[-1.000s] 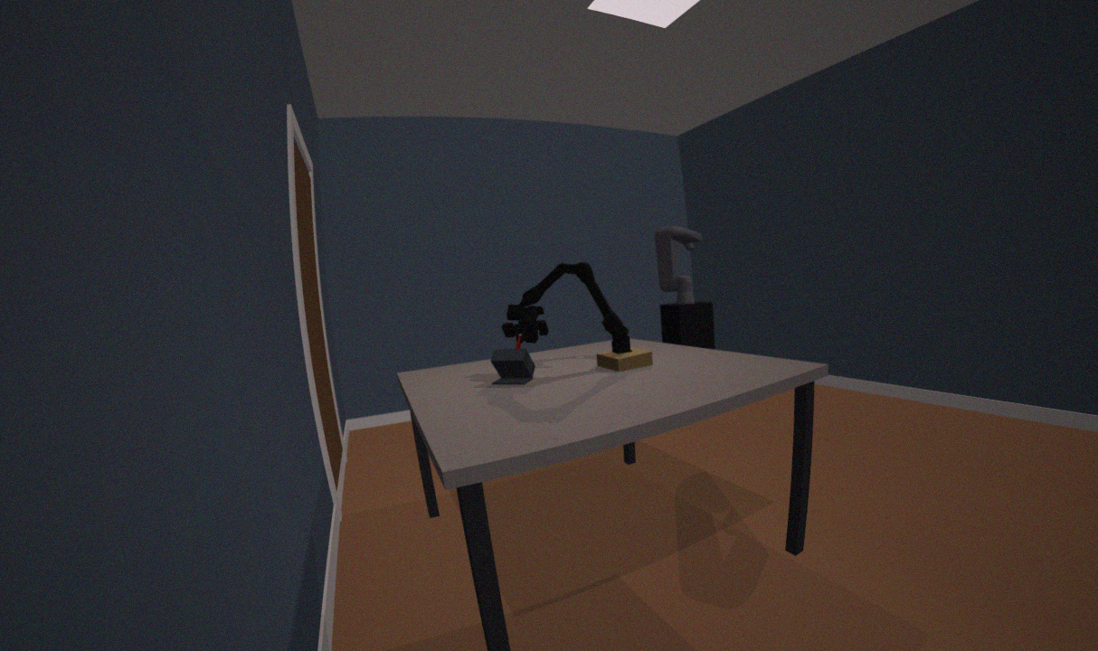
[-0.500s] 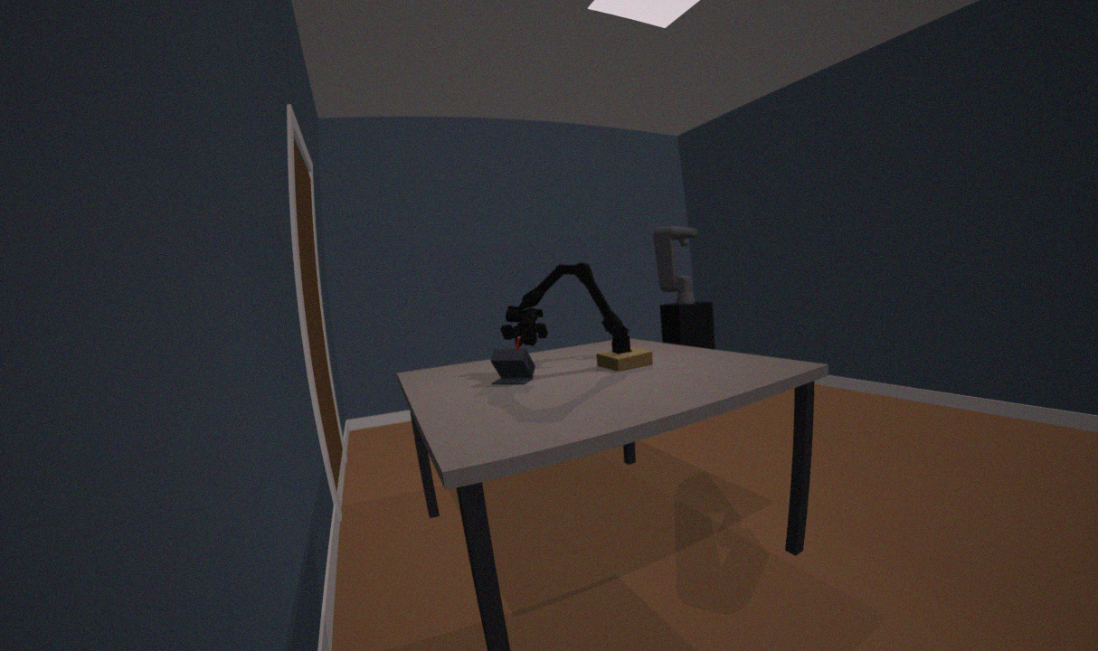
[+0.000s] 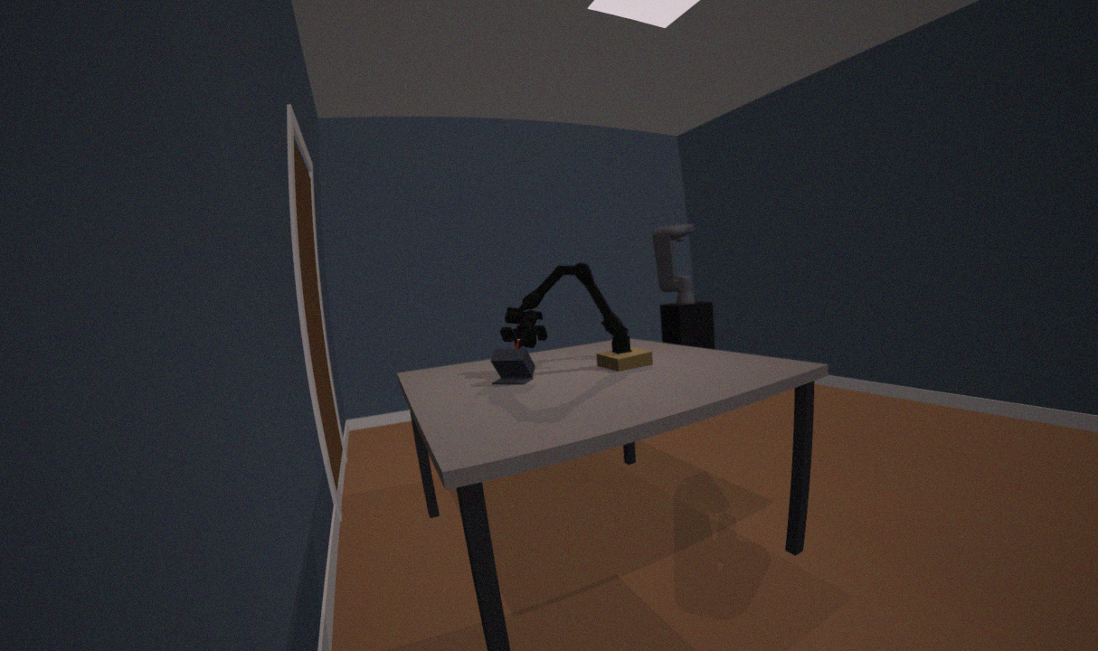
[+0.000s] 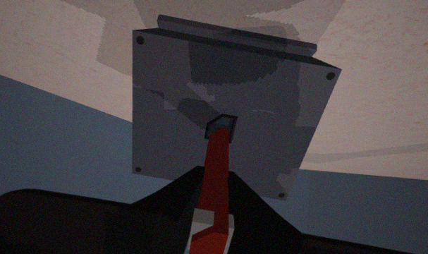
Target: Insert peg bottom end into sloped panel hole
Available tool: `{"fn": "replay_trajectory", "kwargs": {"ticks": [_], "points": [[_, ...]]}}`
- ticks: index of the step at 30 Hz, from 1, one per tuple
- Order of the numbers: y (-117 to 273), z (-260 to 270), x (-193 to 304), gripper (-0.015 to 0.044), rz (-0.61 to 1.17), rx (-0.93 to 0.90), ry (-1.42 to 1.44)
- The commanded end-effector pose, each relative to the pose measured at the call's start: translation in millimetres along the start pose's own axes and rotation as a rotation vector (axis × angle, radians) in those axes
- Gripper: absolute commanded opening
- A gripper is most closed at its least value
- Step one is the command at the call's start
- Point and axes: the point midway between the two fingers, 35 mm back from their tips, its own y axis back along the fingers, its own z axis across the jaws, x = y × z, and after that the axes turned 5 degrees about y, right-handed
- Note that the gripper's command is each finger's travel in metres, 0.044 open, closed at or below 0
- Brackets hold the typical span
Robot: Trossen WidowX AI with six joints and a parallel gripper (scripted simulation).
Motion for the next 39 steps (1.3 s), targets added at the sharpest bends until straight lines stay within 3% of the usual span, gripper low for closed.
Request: {"fn": "replay_trajectory", "kwargs": {"ticks": [1,39], "points": [[1,0,1,0.0,-0.001,0.0,0.003],[-11,-2,-4,0.0,0.0,0.0,0.003]]}}
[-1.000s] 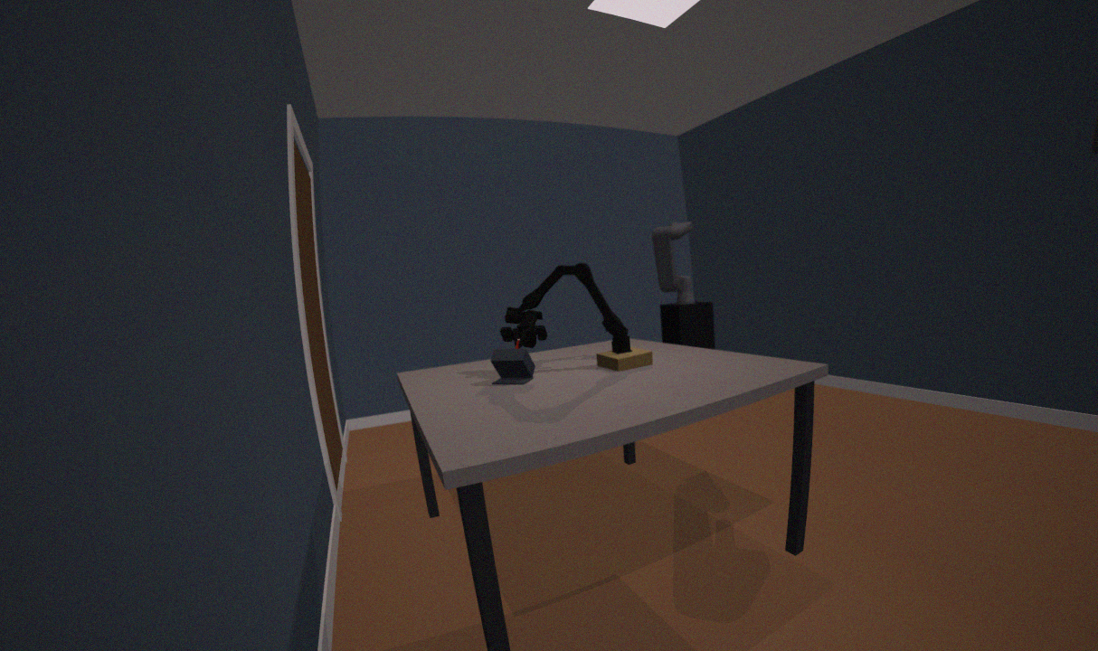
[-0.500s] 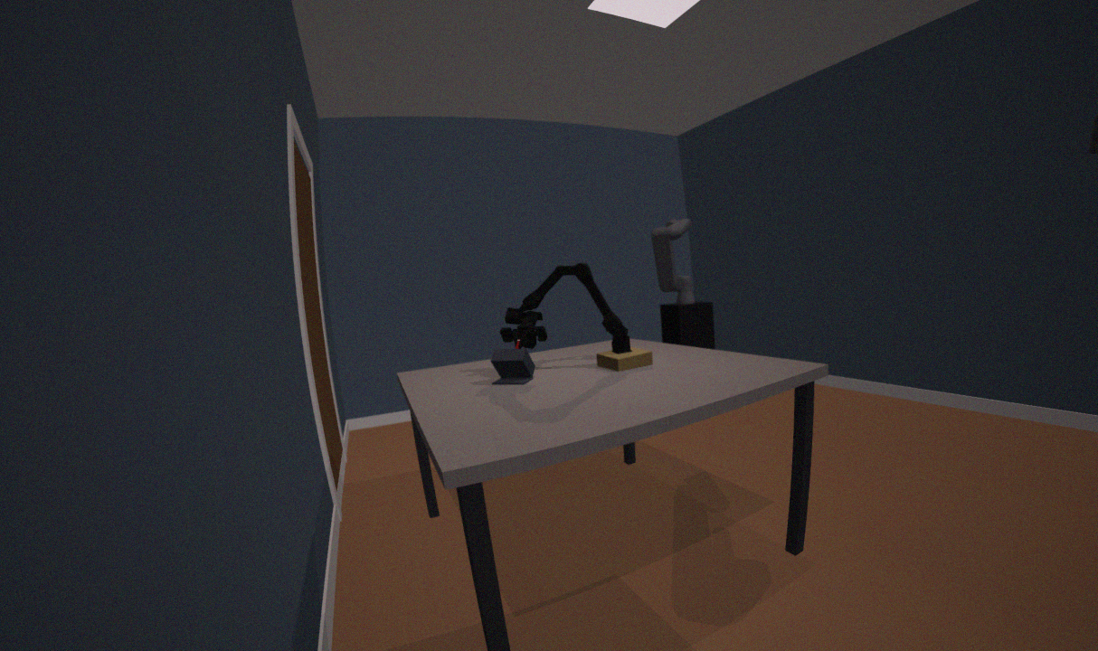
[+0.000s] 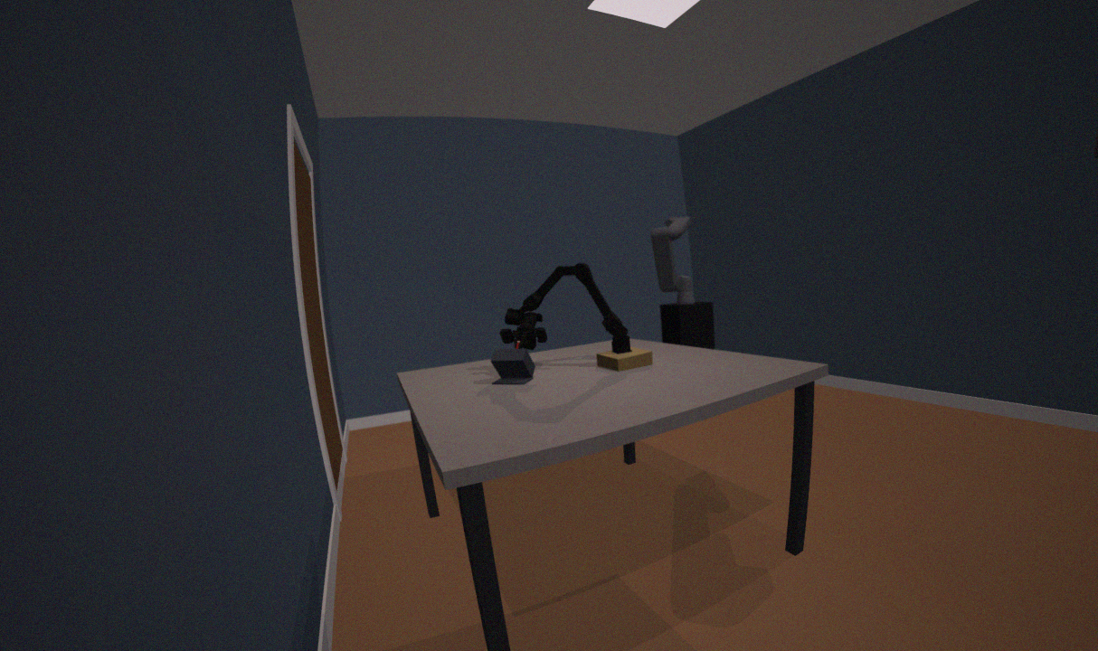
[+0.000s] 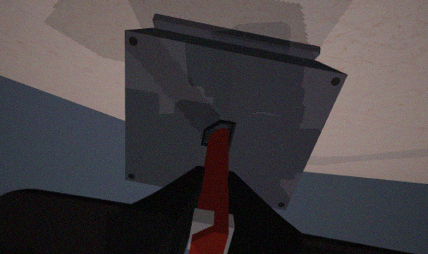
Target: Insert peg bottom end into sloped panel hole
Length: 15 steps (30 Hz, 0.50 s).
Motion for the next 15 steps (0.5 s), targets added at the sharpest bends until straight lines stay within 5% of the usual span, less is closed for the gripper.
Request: {"fn": "replay_trajectory", "kwargs": {"ticks": [1,15], "points": [[-2.6,-0.3,-1.7,0.0,-0.003,0.001,-0.008],[-9.7,-0.2,-2.2,0.0,-0.002,0.001,-0.008]]}}
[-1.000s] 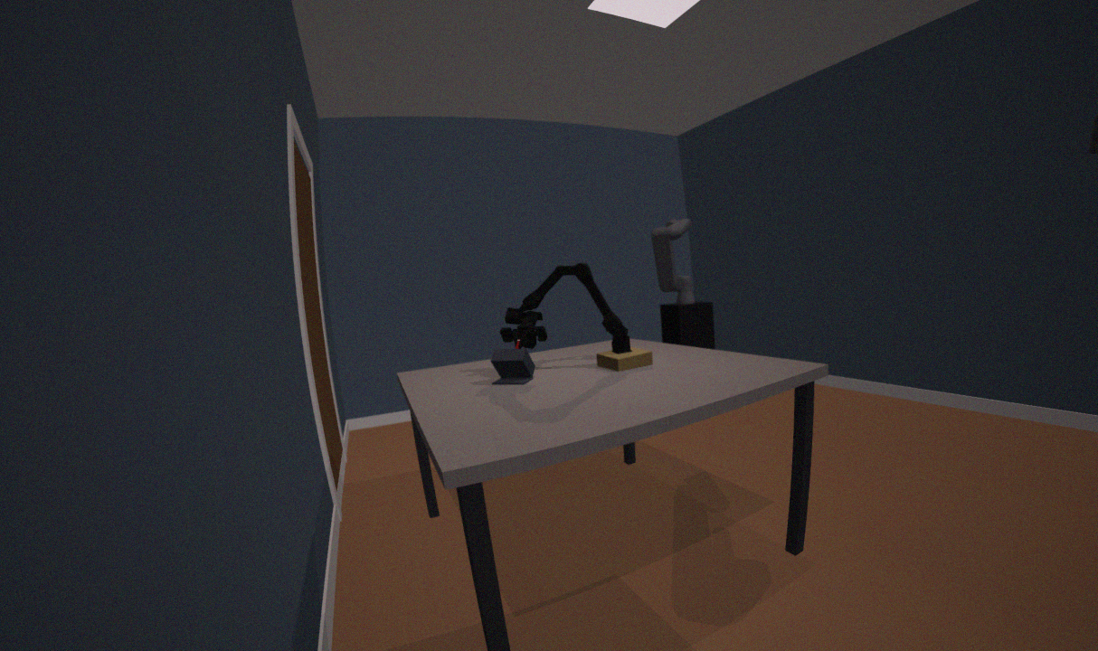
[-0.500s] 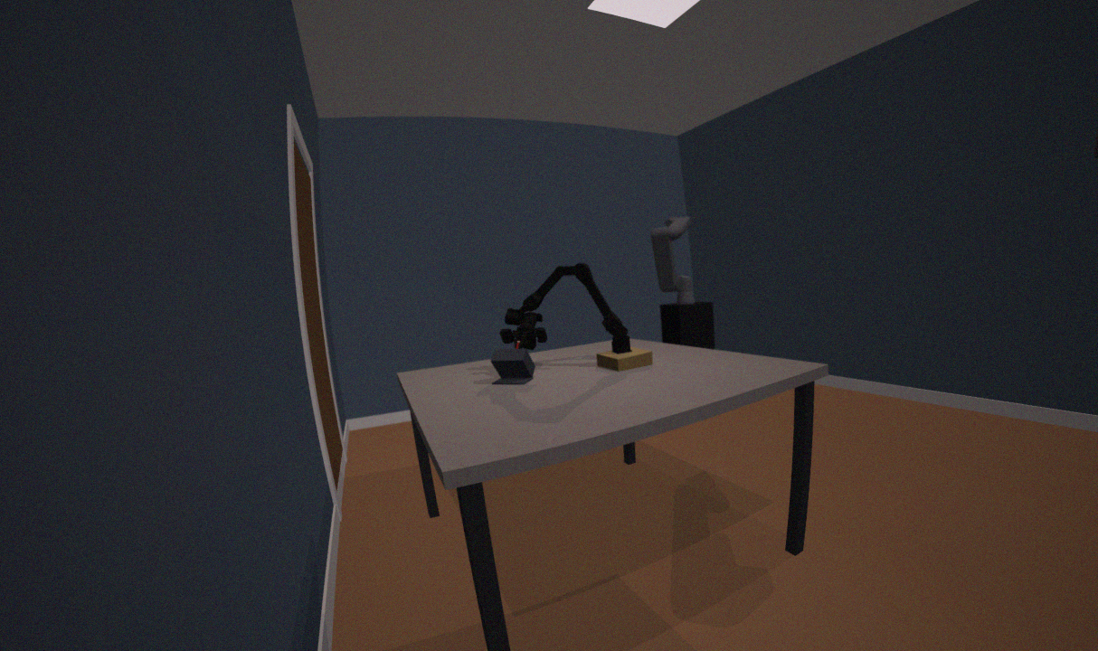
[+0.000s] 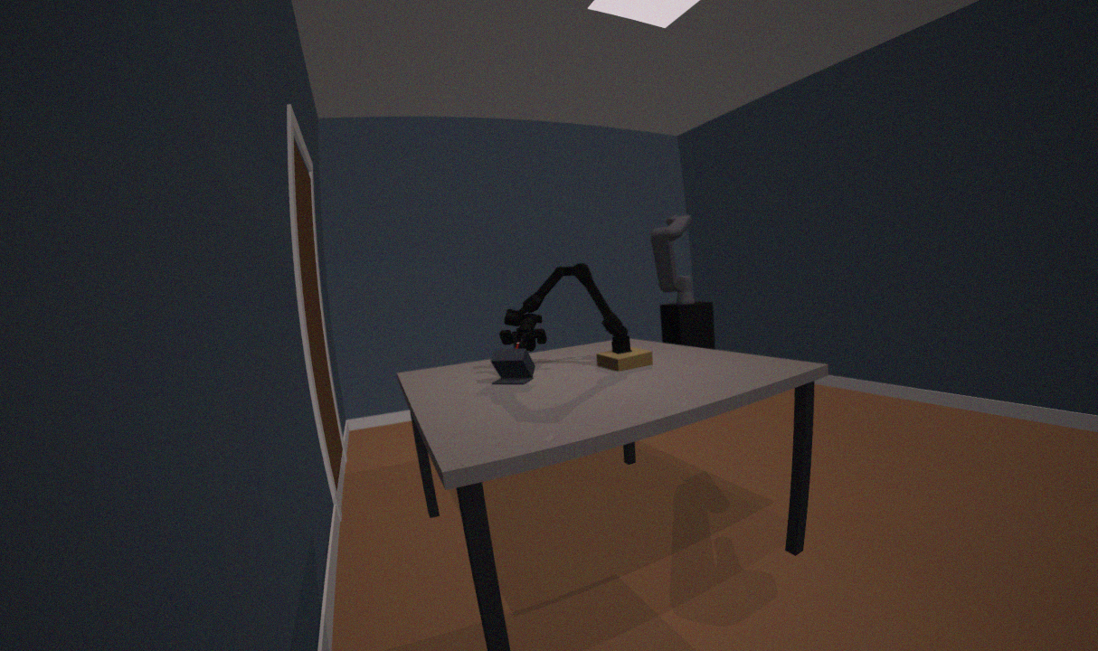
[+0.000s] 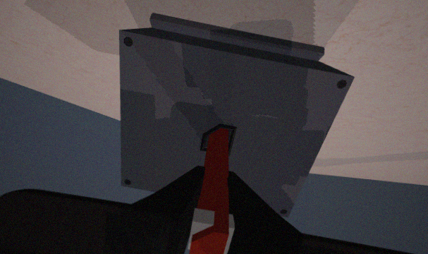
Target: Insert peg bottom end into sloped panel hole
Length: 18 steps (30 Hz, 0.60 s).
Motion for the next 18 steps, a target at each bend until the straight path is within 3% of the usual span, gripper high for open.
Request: {"fn": "replay_trajectory", "kwargs": {"ticks": [1,18], "points": [[-3.1,-0.2,-1.4,0.0,-0.002,0.001,-0.008],[-12.5,-0.5,-2.3,0.0,-0.002,0.001,-0.008]]}}
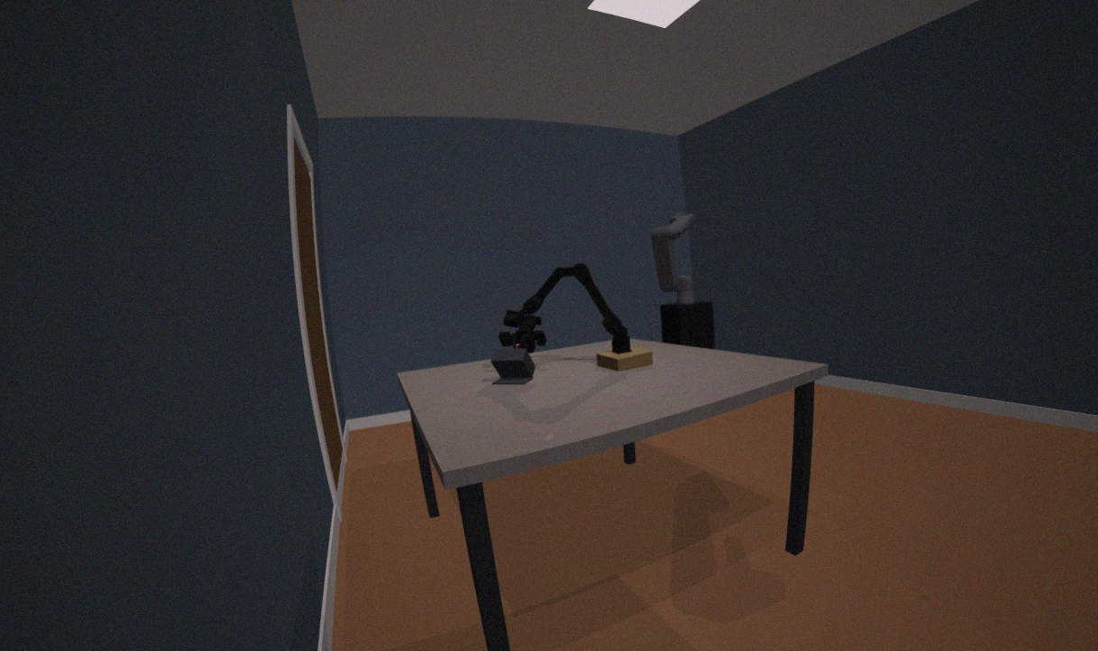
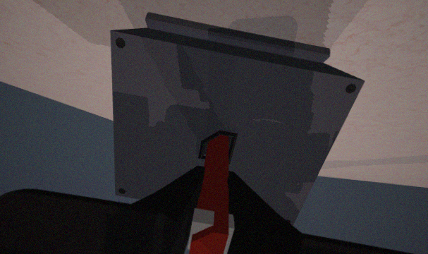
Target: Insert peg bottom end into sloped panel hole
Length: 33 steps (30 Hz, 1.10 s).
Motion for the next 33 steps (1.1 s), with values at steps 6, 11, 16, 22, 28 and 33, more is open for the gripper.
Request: {"fn": "replay_trajectory", "kwargs": {"ticks": [6,11,16,22,28,33], "points": [[-6.1,-0.6,-1.6,0.0,-0.001,0.002,-0.007],[-8.1,-0.7,-2.3,0.0,-0.001,0.002,-0.007],[-9.4,-0.8,-3.3,0.0,-0.001,0.002,-0.007],[-8.4,-0.6,-1.7,0.0,0.002,0.001,0.001],[-8.4,-0.6,-1.7,0.0026,0.002,0.001,0.001],[-8.4,-0.6,-1.7,0.0158,0.002,0.001,0.001]]}}
